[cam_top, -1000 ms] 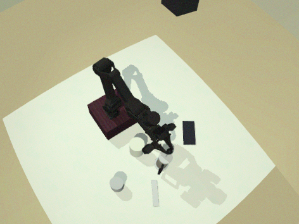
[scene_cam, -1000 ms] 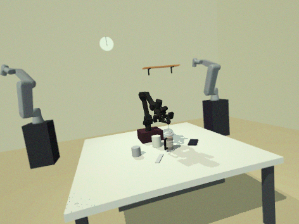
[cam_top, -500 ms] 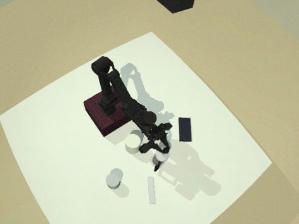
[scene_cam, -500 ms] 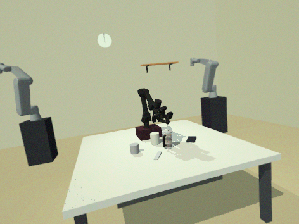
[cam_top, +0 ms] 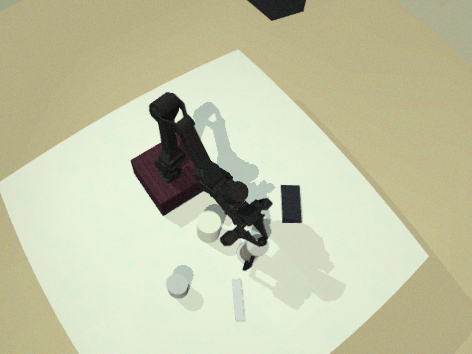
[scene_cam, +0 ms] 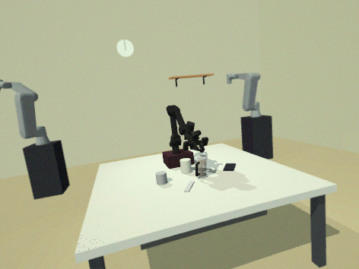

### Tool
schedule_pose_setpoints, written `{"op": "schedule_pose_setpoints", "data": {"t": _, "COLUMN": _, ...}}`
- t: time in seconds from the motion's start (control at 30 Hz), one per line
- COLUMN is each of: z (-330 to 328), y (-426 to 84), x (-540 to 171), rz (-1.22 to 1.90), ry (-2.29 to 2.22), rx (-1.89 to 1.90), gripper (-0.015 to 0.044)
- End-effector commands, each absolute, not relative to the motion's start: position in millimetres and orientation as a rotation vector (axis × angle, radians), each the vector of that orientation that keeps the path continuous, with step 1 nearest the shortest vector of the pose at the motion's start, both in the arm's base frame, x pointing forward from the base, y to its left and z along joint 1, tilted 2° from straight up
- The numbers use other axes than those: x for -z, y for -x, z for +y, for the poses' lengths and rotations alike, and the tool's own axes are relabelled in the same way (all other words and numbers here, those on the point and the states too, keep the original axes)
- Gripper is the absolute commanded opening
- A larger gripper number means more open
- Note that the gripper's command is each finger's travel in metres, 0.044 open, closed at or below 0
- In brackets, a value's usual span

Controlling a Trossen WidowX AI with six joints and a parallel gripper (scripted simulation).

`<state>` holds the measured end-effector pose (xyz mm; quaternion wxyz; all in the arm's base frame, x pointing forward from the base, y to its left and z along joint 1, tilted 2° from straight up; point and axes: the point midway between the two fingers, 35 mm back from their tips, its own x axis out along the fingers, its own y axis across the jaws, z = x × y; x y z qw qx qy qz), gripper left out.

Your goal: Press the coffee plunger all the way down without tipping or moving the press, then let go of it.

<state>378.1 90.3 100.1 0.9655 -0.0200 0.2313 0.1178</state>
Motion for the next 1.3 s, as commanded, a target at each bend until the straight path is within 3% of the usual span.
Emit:
{"op": "schedule_pose_setpoints", "data": {"t": 0.0, "z": 90, "y": -375, "x": -79, "rz": 0.53, "ry": 0.048, "rx": -0.236, "gripper": 0.0121}}
{"op": "schedule_pose_setpoints", "data": {"t": 1.27, "z": 93, "y": -387, "x": -83, "rz": 0.529, "ry": 0.048, "rx": -0.236, "gripper": 0.0121}}
